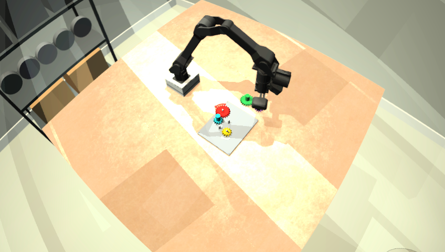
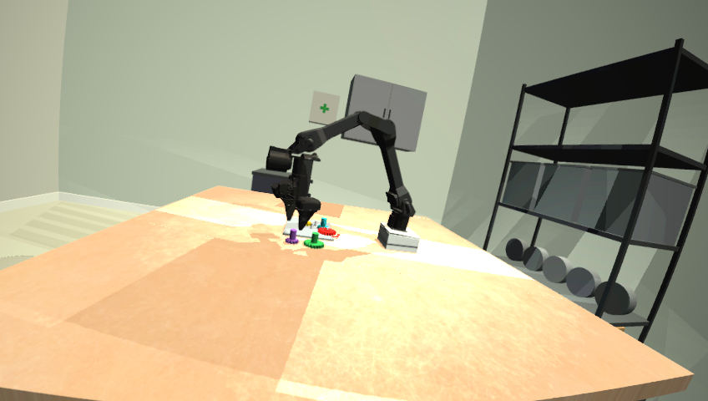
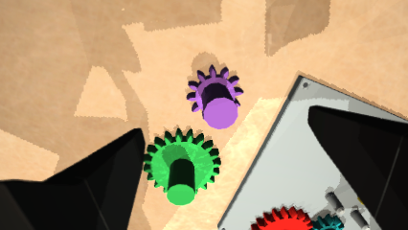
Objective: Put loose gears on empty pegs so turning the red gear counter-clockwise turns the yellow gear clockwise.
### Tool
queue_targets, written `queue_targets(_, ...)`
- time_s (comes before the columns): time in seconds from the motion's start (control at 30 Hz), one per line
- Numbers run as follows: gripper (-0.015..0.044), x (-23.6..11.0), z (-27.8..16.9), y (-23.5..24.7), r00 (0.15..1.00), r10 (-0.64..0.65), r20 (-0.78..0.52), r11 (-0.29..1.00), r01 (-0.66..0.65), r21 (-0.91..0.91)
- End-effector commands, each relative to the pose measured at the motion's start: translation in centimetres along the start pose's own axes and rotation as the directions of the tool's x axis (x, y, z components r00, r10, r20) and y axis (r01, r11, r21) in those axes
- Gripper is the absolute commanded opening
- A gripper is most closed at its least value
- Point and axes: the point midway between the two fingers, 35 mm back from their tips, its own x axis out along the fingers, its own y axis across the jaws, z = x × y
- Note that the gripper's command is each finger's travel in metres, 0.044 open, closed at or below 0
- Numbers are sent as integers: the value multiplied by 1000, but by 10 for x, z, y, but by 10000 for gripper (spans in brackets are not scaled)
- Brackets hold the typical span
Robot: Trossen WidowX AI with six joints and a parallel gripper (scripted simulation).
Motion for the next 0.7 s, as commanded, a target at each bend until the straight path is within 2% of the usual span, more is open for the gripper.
queue_targets(0.0, 440, 4, 0, 0, 1000, 1, 4, 1000, -1, 5)
queue_targets(0.57, 440, 27, 0, 1, 1000, 1, 4, 1000, -1, 5)
queue_targets(0.67, 361, 27, 0, 1, 1000, 1, 4, 1000, -1, 5)
